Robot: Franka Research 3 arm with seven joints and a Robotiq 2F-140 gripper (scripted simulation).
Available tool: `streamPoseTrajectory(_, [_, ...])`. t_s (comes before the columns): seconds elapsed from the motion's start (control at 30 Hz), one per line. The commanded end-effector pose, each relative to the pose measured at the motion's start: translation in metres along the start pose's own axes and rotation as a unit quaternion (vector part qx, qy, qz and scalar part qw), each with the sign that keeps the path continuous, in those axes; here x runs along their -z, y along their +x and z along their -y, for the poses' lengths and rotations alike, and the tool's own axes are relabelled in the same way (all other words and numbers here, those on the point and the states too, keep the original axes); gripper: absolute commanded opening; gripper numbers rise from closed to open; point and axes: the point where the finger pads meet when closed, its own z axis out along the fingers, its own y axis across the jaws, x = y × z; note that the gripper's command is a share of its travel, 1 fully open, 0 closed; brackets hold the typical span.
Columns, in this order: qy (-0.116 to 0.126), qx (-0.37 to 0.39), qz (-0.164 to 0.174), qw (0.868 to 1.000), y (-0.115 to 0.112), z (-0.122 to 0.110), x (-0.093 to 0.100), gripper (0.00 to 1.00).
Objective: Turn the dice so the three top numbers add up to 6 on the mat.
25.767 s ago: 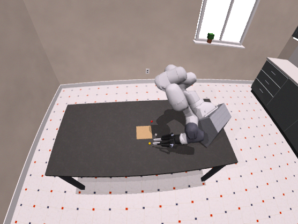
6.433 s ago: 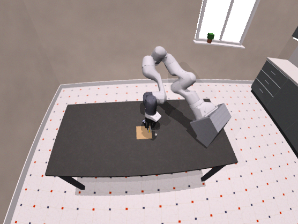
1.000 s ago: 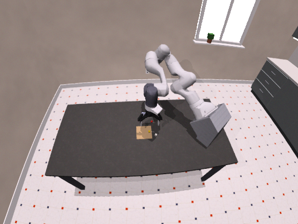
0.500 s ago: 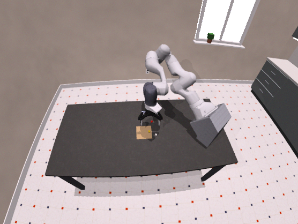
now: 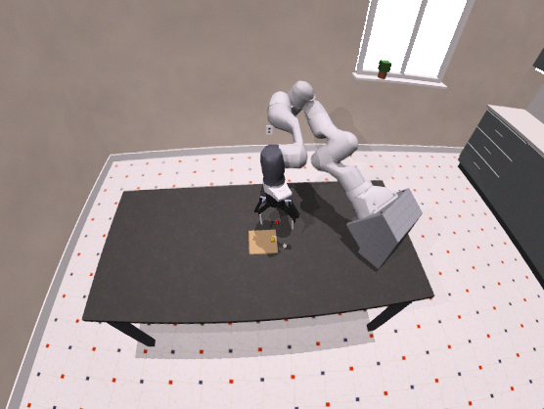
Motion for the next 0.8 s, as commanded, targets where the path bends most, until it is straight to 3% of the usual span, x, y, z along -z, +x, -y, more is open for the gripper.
streamPoseTrajectory(0.0, [0.005, -0.075, -0.005, 0.997, 0.000, 0.004, 0.003, 1.00])
streamPoseTrajectory(0.6, [0.040, -0.227, -0.021, 0.973, -0.002, 0.014, 0.020, 1.00])
streamPoseTrajectory(0.77, [0.053, -0.285, -0.025, 0.957, -0.002, 0.017, 0.026, 1.00])
